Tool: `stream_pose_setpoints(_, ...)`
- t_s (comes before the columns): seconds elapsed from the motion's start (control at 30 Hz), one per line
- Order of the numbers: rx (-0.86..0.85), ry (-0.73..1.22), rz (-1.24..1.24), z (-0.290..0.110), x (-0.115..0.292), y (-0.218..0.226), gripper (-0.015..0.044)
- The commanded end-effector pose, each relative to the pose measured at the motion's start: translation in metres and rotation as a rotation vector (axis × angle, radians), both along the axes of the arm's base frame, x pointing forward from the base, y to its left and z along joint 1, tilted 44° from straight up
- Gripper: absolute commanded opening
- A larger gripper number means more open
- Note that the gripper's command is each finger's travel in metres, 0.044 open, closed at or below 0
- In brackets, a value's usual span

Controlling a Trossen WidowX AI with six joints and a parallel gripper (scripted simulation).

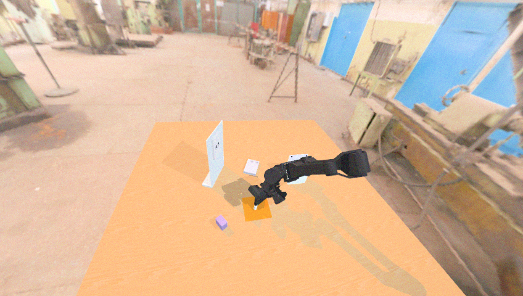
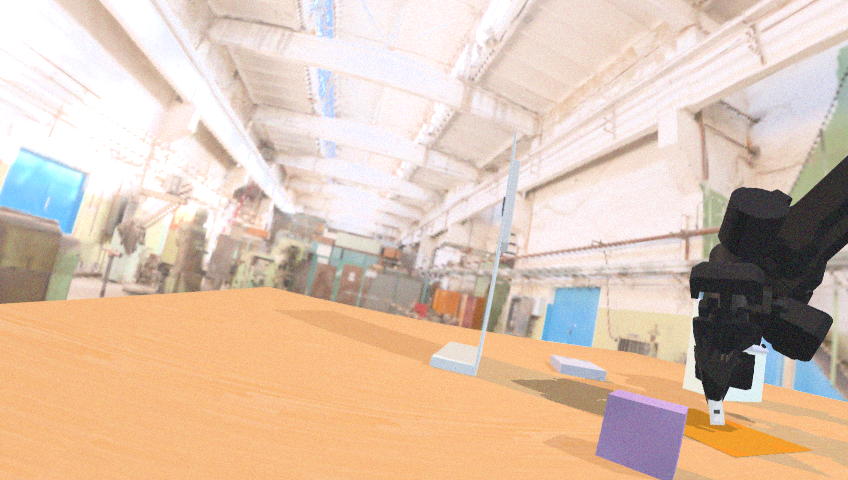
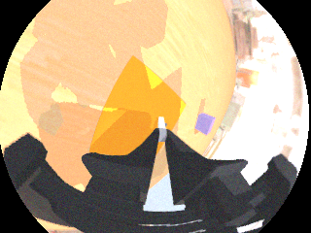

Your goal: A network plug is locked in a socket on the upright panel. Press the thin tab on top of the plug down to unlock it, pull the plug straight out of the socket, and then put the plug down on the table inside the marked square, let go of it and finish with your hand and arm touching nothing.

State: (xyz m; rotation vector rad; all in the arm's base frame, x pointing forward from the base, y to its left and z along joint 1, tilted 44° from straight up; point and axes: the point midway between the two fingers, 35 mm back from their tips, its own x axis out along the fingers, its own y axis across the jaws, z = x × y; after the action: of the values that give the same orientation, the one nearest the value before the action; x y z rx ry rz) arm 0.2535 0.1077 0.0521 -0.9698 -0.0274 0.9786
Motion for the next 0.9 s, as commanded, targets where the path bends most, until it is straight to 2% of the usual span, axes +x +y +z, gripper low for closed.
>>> stream_pose_setpoints(0.0, 0.002, 0.005, -0.005, -0.0034, -0.0013, 0.0025, 0.0)
stream_pose_setpoints(0.6, 0.003, 0.002, -0.001, -0.0038, -0.001, 0.0054, 0.0)
stream_pose_setpoints(0.8, 0.003, 0.002, -0.001, -0.0038, -0.001, 0.0054, 0.0156)
stream_pose_setpoints(0.87, 0.003, 0.002, -0.001, -0.0038, -0.001, 0.0054, 0.0156)
